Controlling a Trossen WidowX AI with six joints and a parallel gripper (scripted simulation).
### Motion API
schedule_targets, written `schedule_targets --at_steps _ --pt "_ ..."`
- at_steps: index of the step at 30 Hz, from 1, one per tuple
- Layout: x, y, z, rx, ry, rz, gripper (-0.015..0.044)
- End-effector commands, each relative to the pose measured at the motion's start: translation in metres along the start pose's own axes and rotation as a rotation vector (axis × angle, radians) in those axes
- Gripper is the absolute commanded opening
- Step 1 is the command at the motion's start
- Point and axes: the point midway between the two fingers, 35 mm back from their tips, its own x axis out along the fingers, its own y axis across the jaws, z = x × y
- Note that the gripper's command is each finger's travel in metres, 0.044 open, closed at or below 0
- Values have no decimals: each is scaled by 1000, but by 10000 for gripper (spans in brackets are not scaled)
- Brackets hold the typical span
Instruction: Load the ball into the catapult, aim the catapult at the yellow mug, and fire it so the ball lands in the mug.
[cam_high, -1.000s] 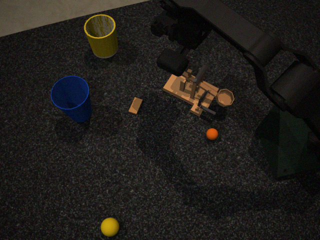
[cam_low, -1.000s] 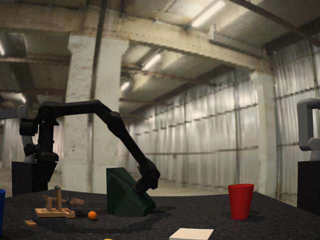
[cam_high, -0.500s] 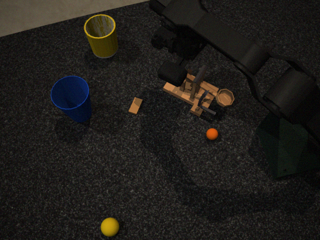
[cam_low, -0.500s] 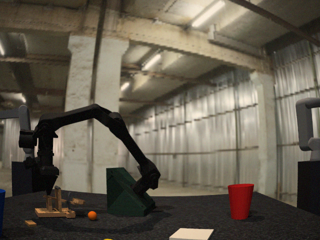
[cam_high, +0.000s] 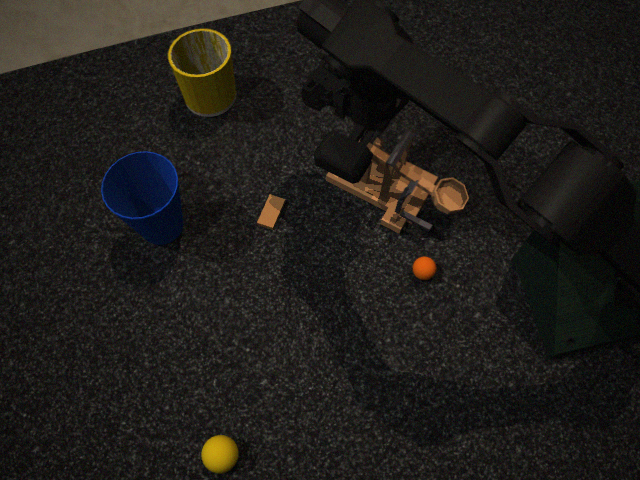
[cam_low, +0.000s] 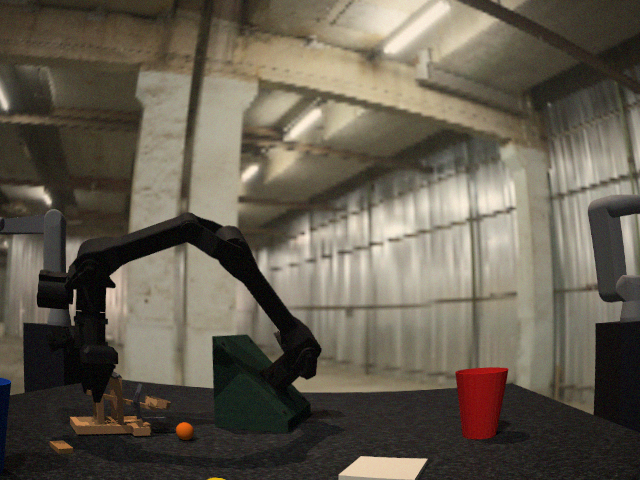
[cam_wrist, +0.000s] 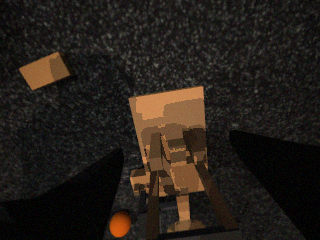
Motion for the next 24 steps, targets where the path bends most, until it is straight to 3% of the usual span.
schedule_targets --at_steps 1,22,24 --pt "11 0 -3 10 13 7 440" --pt "31 0 -4 10 13 8 440" --pt "28 1 -2 0 7 1 387"
